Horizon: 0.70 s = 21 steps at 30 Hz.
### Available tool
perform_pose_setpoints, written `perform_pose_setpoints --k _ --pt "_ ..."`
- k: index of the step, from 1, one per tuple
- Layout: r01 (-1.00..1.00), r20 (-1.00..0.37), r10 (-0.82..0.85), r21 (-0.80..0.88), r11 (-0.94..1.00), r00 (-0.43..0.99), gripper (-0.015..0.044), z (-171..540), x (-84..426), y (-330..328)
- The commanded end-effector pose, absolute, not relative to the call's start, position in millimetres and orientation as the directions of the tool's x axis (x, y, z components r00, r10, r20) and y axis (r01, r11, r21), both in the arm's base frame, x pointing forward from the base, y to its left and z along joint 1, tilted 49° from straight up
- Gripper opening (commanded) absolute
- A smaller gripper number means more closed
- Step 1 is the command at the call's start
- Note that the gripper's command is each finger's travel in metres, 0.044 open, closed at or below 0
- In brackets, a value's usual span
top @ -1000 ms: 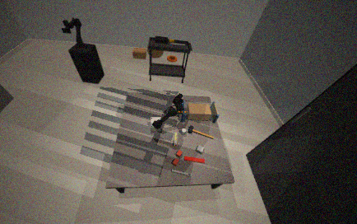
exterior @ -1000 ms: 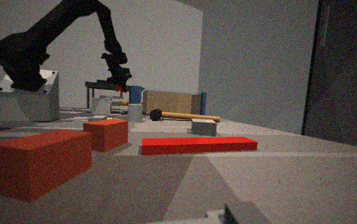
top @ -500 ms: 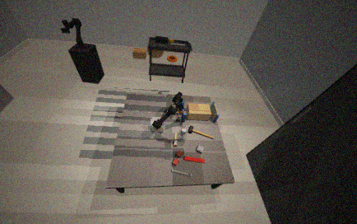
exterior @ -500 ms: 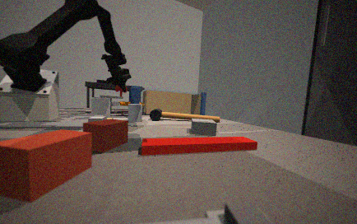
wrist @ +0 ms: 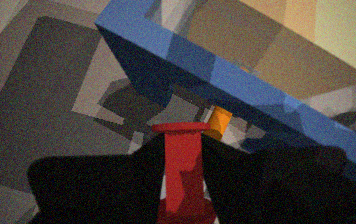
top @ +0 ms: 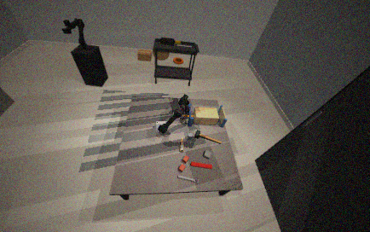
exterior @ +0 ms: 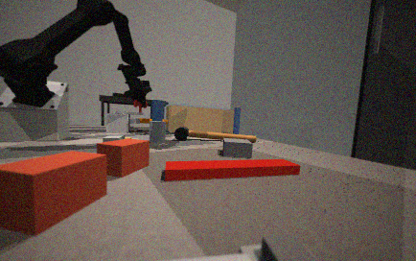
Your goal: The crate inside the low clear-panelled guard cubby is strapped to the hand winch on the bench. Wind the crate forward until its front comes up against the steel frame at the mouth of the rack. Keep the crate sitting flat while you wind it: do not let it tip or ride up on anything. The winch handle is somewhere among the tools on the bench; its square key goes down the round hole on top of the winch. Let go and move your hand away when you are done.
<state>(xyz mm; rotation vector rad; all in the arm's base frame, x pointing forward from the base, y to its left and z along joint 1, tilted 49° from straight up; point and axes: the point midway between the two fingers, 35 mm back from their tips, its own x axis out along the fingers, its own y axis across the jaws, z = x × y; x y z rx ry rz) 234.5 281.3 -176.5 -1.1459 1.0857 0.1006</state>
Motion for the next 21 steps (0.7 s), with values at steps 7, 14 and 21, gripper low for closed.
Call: perform_pose_setpoints --k 7,14,21 --pt "-0.594 -0.757 -0.428 -0.653 0.470 0.494 0.0000 -196 214 291" --pt "-0.594 -0.757 -0.427 -0.653 0.470 0.494 0.0000 -201 208 294" --pt "-0.594 -0.758 -0.427 -0.652 0.470 0.494 0.0000 -206 201 297"
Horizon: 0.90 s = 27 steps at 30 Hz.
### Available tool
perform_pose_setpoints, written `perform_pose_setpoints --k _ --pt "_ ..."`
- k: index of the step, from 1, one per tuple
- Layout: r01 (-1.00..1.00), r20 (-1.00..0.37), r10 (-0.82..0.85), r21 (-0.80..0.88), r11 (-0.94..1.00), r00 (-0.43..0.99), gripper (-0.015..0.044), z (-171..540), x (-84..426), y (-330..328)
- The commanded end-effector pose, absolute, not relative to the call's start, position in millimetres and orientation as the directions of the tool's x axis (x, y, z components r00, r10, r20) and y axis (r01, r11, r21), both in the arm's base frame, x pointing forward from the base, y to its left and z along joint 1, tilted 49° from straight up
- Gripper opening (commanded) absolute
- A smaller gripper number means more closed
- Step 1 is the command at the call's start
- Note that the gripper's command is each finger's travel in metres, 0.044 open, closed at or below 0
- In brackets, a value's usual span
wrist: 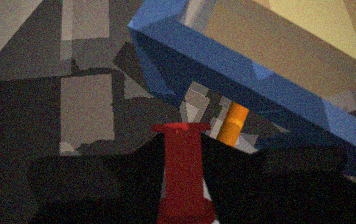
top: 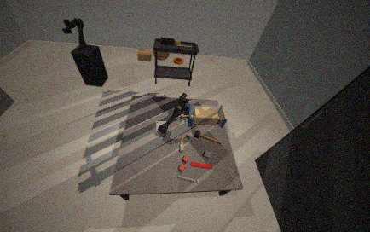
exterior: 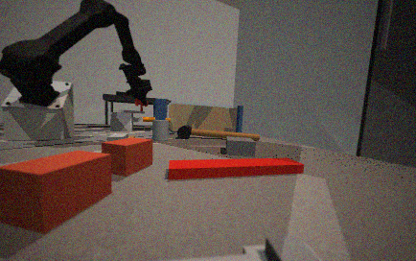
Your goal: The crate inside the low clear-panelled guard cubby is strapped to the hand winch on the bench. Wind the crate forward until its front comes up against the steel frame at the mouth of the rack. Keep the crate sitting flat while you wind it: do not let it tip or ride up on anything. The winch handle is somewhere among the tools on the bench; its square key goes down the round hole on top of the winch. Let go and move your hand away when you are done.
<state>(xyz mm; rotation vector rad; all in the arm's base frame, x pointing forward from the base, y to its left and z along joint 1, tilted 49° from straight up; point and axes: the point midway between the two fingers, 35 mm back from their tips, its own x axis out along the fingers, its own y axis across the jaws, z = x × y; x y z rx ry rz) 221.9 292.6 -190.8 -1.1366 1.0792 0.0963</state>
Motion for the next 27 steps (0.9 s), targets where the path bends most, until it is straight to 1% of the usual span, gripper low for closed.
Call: perform_pose_setpoints --k 1,27 --pt "-0.594 -0.758 -0.427 -0.652 0.470 0.494 0.0000 -206 200 298" --pt "-0.596 -0.759 -0.425 -0.650 0.471 0.492 0.0000 -220 171 304"
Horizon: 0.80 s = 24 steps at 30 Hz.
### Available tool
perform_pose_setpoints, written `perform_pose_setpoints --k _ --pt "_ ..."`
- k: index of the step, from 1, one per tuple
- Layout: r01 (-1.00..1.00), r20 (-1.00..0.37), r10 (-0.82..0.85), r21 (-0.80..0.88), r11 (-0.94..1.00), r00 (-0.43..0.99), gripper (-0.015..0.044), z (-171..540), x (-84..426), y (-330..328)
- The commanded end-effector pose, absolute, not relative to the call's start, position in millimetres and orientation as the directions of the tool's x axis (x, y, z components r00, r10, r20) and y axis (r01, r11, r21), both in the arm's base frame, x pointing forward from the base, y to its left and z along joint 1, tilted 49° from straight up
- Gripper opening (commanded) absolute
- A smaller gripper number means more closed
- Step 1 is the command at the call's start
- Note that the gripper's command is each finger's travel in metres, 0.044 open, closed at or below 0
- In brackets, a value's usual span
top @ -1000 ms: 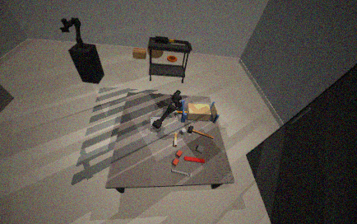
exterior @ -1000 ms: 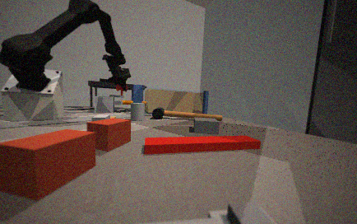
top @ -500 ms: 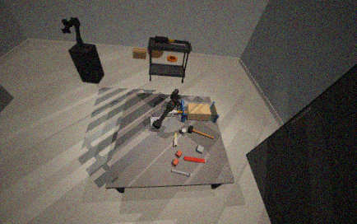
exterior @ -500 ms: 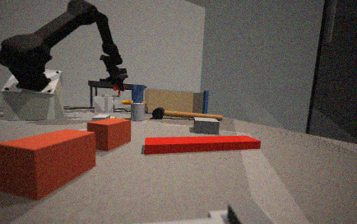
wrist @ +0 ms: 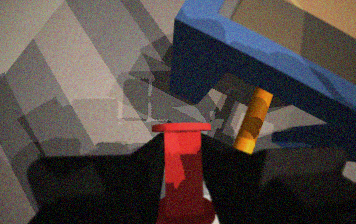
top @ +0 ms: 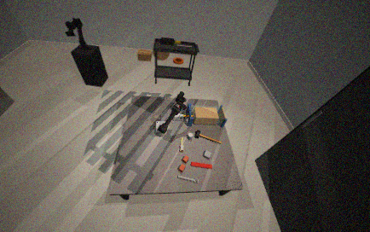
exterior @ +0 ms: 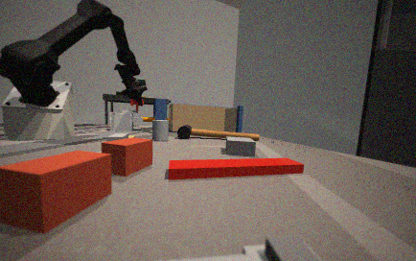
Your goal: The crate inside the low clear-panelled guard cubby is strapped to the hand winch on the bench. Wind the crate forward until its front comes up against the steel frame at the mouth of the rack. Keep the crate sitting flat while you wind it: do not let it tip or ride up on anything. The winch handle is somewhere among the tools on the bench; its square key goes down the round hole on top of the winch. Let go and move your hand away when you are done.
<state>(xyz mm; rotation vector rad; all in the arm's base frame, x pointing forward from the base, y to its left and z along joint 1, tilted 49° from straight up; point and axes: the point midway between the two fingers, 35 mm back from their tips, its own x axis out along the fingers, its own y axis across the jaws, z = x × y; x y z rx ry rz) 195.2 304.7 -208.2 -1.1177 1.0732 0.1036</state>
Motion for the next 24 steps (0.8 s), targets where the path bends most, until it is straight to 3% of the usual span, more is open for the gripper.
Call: perform_pose_setpoints --k 1,24 --pt "-0.596 -0.759 -0.425 -0.650 0.471 0.492 0.0000 -220 170 304" --pt "-0.597 -0.761 -0.425 -0.649 0.472 0.491 0.0000 -227 142 304"
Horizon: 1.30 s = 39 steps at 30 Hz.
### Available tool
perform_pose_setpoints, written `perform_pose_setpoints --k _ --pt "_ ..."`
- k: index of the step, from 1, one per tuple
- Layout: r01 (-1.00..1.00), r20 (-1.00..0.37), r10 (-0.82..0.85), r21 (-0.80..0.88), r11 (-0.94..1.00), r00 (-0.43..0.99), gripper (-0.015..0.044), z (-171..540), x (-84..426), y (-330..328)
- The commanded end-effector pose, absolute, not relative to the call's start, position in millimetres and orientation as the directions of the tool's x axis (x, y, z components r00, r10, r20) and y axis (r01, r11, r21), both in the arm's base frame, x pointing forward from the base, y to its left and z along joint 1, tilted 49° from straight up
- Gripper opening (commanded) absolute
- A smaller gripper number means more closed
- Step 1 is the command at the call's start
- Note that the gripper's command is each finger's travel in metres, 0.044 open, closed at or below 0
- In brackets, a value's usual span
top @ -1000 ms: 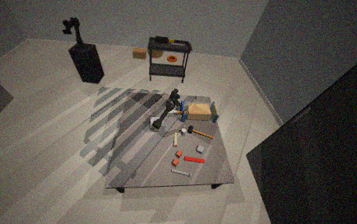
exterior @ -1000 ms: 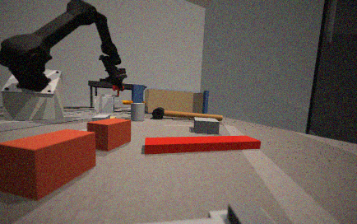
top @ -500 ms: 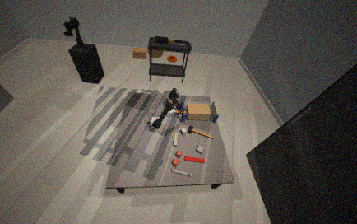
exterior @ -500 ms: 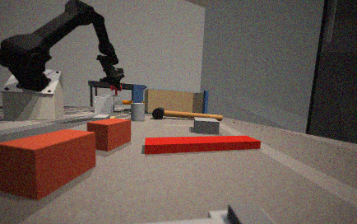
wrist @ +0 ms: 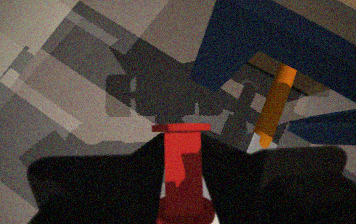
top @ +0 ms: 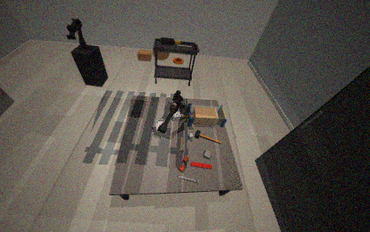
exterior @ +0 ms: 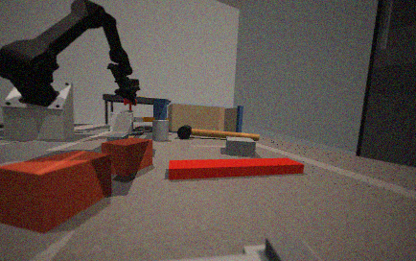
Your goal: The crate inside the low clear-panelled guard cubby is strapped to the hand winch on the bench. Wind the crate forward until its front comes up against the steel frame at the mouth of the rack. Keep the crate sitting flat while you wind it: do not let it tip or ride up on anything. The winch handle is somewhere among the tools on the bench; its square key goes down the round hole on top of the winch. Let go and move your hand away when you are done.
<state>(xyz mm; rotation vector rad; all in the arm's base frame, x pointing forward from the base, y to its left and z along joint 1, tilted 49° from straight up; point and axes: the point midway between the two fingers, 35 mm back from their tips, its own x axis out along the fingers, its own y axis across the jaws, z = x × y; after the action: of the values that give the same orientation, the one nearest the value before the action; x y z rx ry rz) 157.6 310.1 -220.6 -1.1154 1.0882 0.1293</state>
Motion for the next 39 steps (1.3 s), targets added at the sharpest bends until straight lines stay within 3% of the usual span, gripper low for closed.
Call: perform_pose_setpoints --k 1,39 --pt "-0.597 -0.761 -0.425 -0.649 0.472 0.491 0.0000 -227 141 304" --pt "-0.600 -0.763 -0.425 -0.646 0.472 0.488 0.0000 -225 96 291"
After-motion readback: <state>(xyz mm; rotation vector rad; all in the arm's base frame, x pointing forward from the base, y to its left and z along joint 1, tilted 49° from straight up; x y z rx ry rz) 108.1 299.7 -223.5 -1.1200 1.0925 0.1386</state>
